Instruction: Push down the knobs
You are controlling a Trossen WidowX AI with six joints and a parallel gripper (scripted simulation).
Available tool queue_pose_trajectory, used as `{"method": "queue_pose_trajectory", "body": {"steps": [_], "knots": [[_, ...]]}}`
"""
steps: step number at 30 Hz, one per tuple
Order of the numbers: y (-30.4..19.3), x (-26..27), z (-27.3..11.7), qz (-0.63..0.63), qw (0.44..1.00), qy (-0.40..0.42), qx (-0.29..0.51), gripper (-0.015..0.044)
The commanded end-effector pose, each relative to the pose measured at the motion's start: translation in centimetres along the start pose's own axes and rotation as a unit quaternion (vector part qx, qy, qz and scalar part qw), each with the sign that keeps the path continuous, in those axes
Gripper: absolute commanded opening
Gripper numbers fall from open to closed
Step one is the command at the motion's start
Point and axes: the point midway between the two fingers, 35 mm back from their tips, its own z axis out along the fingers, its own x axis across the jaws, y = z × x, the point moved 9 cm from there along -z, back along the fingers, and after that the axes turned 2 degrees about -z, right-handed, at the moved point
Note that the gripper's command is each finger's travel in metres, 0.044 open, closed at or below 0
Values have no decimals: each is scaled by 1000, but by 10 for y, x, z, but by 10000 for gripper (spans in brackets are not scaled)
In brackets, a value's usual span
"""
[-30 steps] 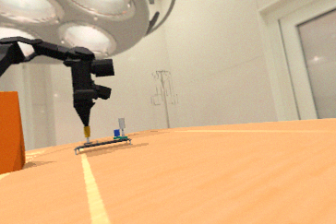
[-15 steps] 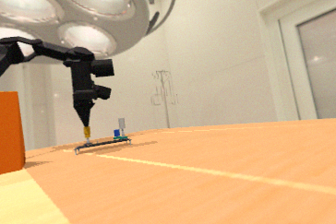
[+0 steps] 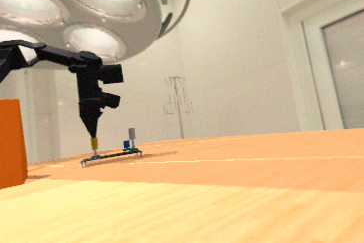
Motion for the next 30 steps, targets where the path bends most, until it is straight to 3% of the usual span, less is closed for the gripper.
{"method": "queue_pose_trajectory", "body": {"steps": [1, 30], "knots": [[2, 2, 8, -6, 1000, 0, 2, 0], [2, 2, 14, -6, 1000, 0, 2, 0]]}}
